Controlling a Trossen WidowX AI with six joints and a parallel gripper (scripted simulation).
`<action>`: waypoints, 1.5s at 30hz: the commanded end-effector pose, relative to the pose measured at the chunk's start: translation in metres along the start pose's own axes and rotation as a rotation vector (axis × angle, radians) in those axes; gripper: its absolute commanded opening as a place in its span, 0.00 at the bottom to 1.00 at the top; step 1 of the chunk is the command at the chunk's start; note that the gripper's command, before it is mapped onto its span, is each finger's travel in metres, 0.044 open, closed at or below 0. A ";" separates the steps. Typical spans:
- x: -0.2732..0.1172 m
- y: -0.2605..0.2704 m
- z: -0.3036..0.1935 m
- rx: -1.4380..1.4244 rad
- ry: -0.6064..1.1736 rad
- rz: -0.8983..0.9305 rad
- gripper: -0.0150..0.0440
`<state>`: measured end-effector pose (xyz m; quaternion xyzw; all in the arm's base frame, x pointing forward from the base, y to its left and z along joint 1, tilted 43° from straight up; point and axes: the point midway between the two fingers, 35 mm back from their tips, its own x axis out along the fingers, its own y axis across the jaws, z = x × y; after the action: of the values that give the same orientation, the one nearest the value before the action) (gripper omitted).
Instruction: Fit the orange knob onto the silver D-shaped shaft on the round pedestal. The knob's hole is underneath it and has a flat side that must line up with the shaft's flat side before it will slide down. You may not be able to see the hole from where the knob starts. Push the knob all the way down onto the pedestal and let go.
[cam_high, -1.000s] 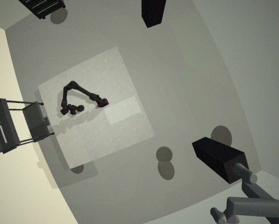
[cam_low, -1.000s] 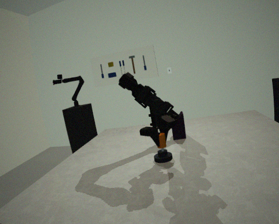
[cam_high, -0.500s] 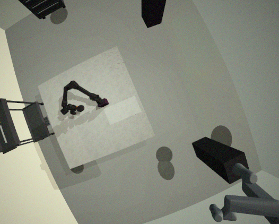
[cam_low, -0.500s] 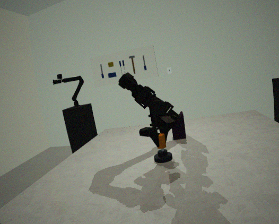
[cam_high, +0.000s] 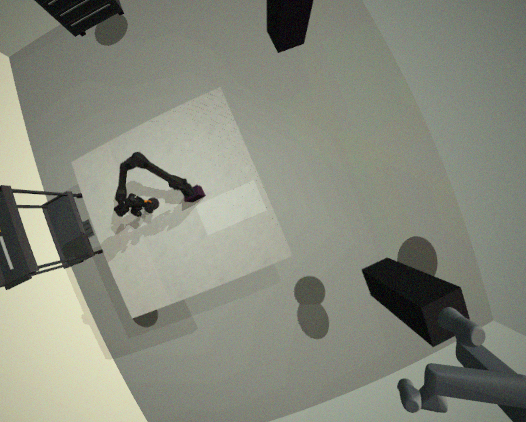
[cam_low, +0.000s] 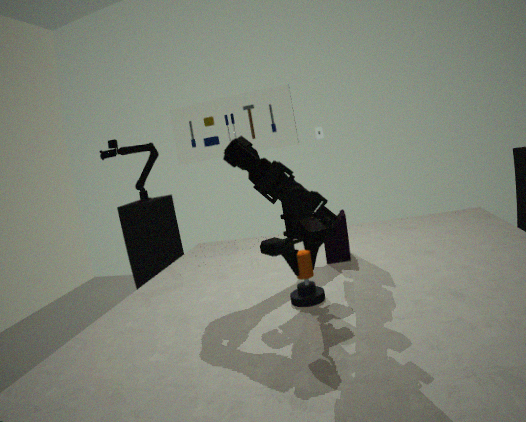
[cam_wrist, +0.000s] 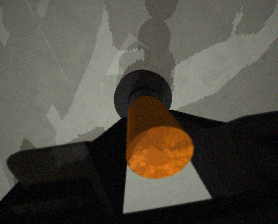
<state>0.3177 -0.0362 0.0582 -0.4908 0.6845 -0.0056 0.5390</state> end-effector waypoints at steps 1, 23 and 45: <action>0.000 -0.003 0.004 0.030 -0.004 -0.006 0.25; -0.002 -0.002 0.002 0.057 -0.004 -0.005 0.25; 0.000 -0.003 0.002 0.240 -0.004 -0.005 0.25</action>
<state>0.3185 -0.0371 0.0580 -0.4259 0.6789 -0.0837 0.5922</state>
